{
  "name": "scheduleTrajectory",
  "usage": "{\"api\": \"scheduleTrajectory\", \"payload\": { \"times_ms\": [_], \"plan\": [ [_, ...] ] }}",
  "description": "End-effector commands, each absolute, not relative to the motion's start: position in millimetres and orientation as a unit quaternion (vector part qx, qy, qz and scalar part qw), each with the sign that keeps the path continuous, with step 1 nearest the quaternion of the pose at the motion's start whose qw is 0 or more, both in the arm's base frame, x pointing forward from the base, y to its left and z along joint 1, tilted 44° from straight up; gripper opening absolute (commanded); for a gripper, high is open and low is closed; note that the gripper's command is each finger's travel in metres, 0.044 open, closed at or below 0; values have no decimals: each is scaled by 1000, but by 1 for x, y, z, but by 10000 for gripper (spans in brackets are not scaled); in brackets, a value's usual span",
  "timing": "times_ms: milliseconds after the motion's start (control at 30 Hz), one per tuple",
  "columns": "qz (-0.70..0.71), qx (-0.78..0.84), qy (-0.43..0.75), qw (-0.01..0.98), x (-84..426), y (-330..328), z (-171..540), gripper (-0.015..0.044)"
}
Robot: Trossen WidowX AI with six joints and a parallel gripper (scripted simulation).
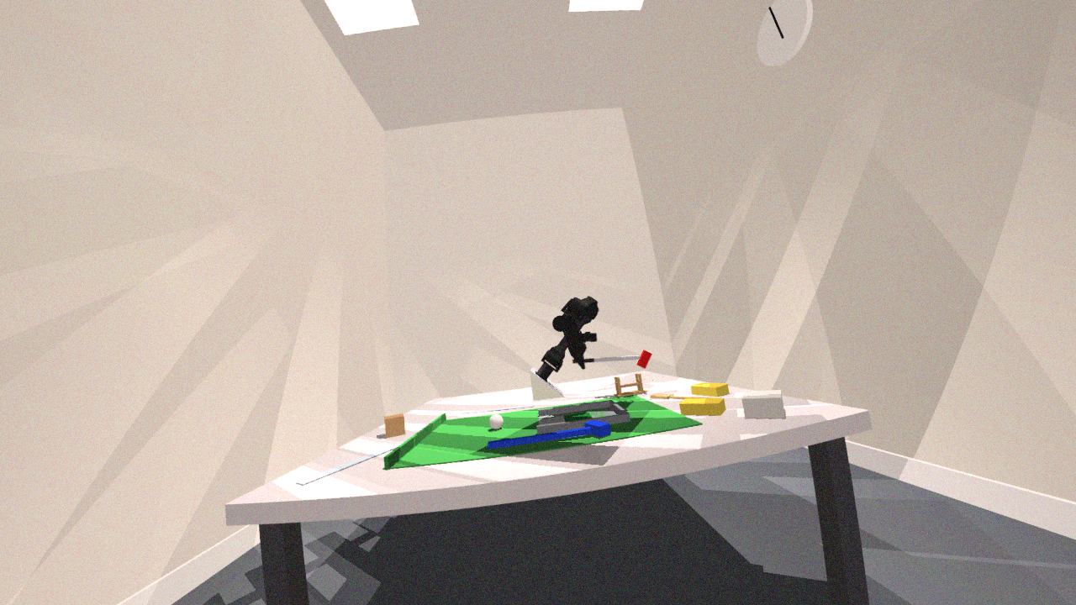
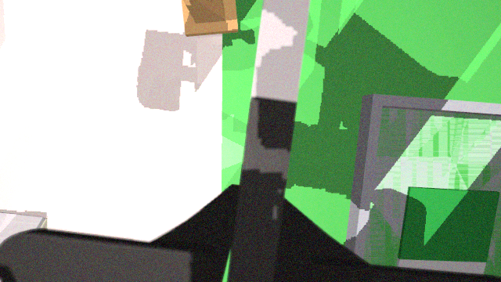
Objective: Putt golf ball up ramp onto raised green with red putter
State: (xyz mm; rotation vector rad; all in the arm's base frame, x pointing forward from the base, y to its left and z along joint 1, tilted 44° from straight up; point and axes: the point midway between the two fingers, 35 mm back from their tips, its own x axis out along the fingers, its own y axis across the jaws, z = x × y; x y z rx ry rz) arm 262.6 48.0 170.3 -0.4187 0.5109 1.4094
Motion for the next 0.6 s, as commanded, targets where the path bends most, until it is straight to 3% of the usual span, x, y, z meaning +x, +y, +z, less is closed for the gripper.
{"api": "scheduleTrajectory", "payload": {
  "times_ms": [0,567],
  "plan": [
    [611,-156,275,726,276,26,157,0],
    [500,-19,432,750,303,-65,92,0]
  ]
}}
